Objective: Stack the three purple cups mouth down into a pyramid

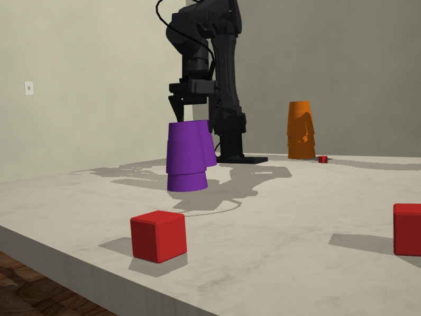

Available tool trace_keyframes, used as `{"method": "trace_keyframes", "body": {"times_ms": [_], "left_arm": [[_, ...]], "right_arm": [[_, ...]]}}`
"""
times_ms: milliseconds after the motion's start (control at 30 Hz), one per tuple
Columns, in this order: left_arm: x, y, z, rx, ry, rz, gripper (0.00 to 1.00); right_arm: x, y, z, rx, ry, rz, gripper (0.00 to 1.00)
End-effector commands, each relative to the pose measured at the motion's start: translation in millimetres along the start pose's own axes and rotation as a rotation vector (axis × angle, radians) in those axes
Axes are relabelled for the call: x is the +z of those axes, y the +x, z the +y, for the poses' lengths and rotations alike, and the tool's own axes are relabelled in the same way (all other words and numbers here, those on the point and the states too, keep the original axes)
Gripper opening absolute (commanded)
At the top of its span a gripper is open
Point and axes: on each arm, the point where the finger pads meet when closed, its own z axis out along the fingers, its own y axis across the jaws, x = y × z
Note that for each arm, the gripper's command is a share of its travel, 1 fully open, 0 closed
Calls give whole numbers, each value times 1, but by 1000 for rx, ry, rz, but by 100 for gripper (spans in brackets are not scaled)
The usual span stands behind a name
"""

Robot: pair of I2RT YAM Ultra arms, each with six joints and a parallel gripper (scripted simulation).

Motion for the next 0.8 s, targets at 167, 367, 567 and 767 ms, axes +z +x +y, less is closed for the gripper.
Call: {"method": "trace_keyframes", "body": {"times_ms": [167,367,567,767], "left_arm": [[-5,-4,-2,8,0,-5,100],[-5,-4,-2,8,0,-5,100],[-5,-4,-2,8,0,-5,100],[-5,-4,-2,8,0,-5,100]], "right_arm": [[-4,-10,2,-2,8,-55,0],[-4,-10,2,-2,8,-55,0],[8,-4,2,-1,6,-33,0],[19,-1,2,0,6,-25,0]]}}
